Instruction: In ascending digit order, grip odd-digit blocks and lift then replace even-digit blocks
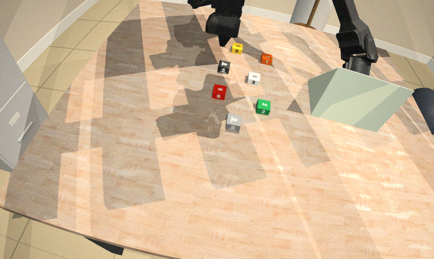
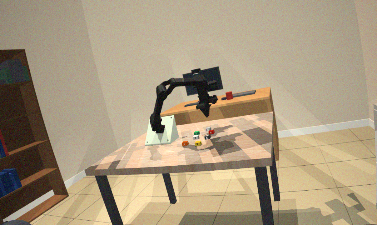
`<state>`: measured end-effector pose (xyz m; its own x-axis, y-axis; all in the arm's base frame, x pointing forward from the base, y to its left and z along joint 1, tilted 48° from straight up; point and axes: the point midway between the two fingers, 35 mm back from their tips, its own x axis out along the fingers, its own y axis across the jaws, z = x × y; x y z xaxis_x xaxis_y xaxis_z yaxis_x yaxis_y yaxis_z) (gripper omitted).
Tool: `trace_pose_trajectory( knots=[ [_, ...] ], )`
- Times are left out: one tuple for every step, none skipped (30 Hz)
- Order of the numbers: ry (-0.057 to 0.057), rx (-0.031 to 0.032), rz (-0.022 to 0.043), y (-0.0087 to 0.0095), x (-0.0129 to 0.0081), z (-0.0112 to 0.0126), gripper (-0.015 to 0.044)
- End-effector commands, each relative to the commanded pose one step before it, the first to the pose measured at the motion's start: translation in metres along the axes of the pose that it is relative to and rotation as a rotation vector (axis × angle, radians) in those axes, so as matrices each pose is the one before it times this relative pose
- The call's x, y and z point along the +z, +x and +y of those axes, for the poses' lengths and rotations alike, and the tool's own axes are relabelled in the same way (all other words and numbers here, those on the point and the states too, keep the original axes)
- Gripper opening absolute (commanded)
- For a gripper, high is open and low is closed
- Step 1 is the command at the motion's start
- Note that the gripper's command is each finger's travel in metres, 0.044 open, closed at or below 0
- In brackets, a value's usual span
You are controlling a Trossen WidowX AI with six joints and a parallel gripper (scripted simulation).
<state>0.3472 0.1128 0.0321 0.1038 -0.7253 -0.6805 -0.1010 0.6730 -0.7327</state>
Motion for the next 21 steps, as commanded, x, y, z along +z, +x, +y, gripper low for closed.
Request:
trace_pose_trajectory(
  knots=[
    [-0.0146,-0.00281,0.00386,0.00059,-0.00531,0.03844,0.0120],
    [0.0000,0.00000,0.00000,0.00000,0.00000,0.00000,0.0120],
    [0.0000,0.00000,0.00000,0.00000,0.00000,0.00000,0.0120],
    [0.0000,0.00000,0.00000,0.00000,0.00000,0.00000,0.0120],
    [0.0000,0.00000,0.00000,0.00000,0.00000,0.00000,0.0120],
    [0.0000,0.00000,0.00000,0.00000,0.00000,0.00000,0.0120],
    [0.0000,0.00000,0.00000,0.00000,0.00000,0.00000,0.0120],
    [0.0000,0.00000,0.00000,0.00000,0.00000,0.00000,0.0120],
    [0.0000,0.00023,-0.00009,0.00270,0.00034,0.00014,0.0146],
    [-0.0001,0.00055,-0.00026,0.00810,0.00088,0.00035,0.0173],
    [-0.0001,0.00047,-0.00035,0.01346,0.00102,0.00035,0.0199],
    [0.0001,-0.00017,-0.00027,0.01680,0.00046,0.00003,0.0225],
    [0.0002,-0.00101,-0.00002,0.01662,-0.00045,-0.00039,0.0251],
    [0.0003,-0.00139,0.00019,0.01306,-0.00101,-0.00058,0.0278],
    [0.0002,-0.00108,0.00021,0.00775,-0.00088,-0.00046,0.0304],
    [0.0001,-0.00040,0.00009,0.00257,-0.00034,-0.00017,0.0330],
    [0.0000,0.00000,0.00000,0.00000,0.00000,0.00000,0.0356],
    [0.0000,0.00000,0.00000,0.00000,0.00000,0.00000,0.0383],
    [0.0000,0.00000,0.00000,0.00000,0.00000,0.00000,0.0400],
    [0.0000,0.00000,0.00000,0.00000,0.00000,0.00000,0.0400],
    [0.0000,0.00000,0.00000,0.00000,0.00000,0.00000,0.0400]
  ],
)
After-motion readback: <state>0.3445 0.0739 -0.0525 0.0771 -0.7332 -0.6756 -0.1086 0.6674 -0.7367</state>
